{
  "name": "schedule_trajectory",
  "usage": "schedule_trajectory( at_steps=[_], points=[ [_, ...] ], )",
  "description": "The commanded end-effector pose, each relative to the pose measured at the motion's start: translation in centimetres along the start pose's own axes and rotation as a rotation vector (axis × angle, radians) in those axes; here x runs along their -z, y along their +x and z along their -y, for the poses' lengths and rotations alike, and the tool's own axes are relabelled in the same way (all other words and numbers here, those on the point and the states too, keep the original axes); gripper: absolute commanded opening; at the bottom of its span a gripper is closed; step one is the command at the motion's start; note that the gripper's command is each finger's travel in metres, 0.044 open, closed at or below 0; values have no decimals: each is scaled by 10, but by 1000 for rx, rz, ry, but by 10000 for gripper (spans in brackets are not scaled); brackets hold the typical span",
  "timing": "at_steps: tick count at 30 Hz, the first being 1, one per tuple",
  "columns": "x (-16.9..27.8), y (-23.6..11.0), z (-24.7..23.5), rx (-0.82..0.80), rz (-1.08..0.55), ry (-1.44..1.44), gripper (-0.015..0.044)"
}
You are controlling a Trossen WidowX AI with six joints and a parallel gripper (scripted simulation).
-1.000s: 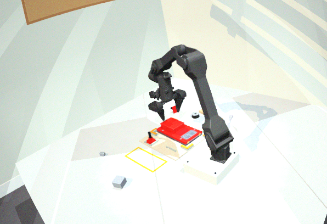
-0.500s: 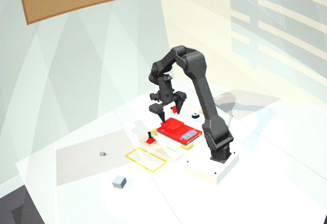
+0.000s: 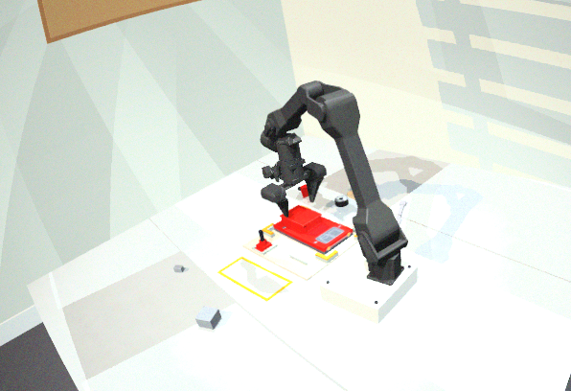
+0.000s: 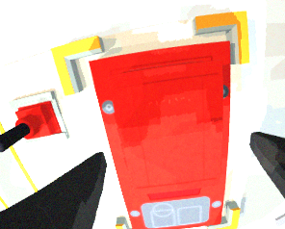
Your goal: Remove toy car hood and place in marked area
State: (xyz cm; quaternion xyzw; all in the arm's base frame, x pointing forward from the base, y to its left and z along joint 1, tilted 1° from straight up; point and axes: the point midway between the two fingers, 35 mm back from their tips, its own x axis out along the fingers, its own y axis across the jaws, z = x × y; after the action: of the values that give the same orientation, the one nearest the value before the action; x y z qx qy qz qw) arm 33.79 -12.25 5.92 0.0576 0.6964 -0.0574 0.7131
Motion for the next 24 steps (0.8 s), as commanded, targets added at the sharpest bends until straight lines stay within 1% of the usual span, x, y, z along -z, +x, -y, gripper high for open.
schedule_trajectory(
  at_steps=[1, 24],
  points=[
    [0, 3, -1, -3, 0, -3, 440],
    [1, 16, -1, -3, 0, -3, 440]
  ],
)
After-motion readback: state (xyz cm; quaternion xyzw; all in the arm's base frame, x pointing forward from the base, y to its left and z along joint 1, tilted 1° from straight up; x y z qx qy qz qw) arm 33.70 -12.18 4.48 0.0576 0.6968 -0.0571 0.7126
